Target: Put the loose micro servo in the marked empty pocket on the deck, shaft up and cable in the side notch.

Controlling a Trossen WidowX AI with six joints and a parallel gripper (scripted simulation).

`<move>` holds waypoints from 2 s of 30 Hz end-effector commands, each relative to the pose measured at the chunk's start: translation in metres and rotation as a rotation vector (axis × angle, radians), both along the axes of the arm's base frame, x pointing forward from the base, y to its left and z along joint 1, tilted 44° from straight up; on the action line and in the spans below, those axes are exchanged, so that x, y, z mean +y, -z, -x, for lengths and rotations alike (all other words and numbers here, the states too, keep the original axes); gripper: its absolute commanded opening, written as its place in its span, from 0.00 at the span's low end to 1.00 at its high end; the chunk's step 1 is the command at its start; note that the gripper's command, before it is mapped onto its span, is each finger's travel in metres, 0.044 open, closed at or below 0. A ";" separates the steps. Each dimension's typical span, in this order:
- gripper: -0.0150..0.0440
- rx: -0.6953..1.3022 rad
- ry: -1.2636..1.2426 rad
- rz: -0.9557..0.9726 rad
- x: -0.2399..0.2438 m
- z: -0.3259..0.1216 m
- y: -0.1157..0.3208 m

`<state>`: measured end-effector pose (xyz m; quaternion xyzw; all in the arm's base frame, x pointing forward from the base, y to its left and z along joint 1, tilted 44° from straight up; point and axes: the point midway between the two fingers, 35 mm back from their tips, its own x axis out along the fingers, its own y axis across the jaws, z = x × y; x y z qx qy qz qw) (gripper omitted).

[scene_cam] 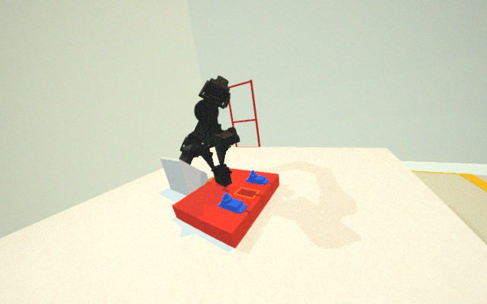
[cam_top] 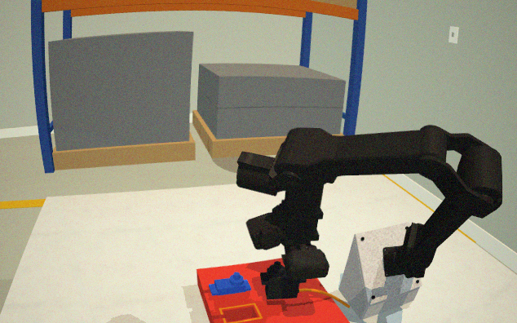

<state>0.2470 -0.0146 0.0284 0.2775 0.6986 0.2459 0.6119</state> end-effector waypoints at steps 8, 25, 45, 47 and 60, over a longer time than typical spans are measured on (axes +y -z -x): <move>0.25 0.125 0.150 0.018 0.003 0.001 -0.007; 0.25 0.533 0.574 0.072 0.003 0.001 -0.007; 0.25 1.014 1.073 0.135 0.003 0.001 -0.007; 0.25 1.062 1.123 0.141 0.003 0.001 -0.007; 0.25 1.375 1.447 0.182 0.003 0.001 -0.007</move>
